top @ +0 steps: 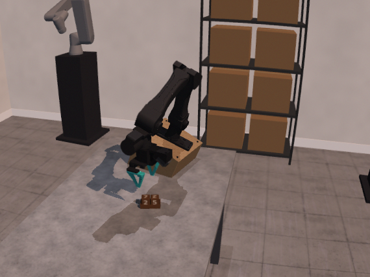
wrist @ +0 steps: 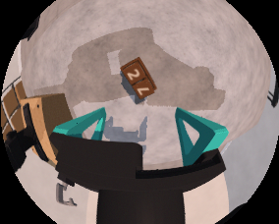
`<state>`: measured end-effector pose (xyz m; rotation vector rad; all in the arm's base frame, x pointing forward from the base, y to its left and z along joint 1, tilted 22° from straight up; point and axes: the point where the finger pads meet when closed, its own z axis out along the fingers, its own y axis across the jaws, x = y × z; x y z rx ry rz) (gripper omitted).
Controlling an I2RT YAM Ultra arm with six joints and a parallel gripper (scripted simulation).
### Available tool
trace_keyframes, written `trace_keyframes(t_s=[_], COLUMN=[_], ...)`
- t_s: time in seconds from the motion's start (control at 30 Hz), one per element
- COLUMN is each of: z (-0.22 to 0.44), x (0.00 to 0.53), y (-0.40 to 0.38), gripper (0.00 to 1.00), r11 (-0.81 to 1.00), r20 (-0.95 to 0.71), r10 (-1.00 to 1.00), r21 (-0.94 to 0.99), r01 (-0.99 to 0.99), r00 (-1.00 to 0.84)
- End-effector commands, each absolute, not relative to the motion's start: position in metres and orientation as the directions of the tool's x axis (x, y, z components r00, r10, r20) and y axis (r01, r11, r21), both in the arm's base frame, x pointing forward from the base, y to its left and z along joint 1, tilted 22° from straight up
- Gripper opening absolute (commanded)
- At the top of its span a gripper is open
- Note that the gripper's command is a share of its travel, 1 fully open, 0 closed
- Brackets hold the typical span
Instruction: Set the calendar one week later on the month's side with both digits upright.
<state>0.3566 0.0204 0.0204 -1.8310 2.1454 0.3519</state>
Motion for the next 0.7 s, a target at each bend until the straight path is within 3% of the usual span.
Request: trace_keyframes(t_s=[0.0, 0.33, 0.67], z=[0.0228, 0.0178, 0.017], x=[0.3611, 0.3611, 0.361], y=[0.0191, 0.0213, 0.0217], gripper=[1.0, 1.0, 1.0], r11=[0.022, -0.269, -0.311], r20=[-0.371, -0.326, -0.316], r10=[-0.929, -0.889, -0.875], r21=[-0.086, -0.197, -0.212], r01=[-0.996, -0.943, -0.926], r00=[0.012, 0.321, 0.367])
